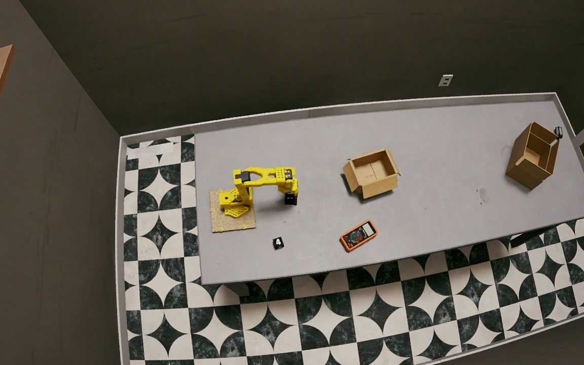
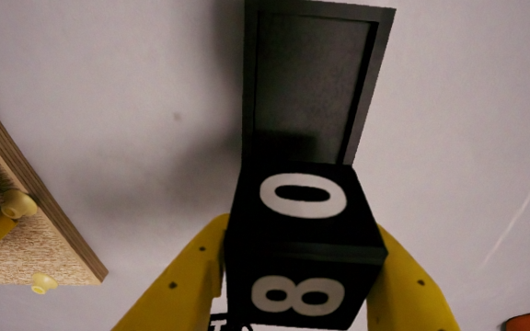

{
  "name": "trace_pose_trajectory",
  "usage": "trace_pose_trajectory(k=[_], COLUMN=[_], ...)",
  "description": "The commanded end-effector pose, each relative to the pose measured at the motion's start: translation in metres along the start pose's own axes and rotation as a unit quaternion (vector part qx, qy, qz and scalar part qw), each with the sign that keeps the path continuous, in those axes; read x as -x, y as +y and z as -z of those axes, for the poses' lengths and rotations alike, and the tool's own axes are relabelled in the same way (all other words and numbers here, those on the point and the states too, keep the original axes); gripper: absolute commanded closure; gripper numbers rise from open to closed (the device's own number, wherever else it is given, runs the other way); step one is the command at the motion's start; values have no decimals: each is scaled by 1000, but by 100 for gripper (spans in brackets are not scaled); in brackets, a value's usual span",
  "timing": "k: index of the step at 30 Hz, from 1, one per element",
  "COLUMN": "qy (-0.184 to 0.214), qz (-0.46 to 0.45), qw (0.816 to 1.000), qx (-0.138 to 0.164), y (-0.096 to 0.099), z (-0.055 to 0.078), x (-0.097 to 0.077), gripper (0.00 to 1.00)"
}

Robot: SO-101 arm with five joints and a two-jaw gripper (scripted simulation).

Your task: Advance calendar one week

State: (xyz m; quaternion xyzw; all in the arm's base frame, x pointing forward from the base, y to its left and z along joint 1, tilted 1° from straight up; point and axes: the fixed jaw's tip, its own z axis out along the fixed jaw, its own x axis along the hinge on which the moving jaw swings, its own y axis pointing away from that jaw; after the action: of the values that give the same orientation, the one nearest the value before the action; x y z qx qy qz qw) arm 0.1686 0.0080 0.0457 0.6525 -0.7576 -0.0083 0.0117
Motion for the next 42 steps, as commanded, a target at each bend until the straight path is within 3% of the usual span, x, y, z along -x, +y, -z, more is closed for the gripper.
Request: trace_pose_trajectory(k=[1,7,17,42], qy=[-2,-2,-2,-2], qz=[-1,-1,-1,-1], qw=[1000,1000,1000,1000], qx=[-8,-8,-8,-8], y=[0,2,2,2], z=[11,17,18,2], x=[1,1,1,0], gripper=[100,100,100,100])
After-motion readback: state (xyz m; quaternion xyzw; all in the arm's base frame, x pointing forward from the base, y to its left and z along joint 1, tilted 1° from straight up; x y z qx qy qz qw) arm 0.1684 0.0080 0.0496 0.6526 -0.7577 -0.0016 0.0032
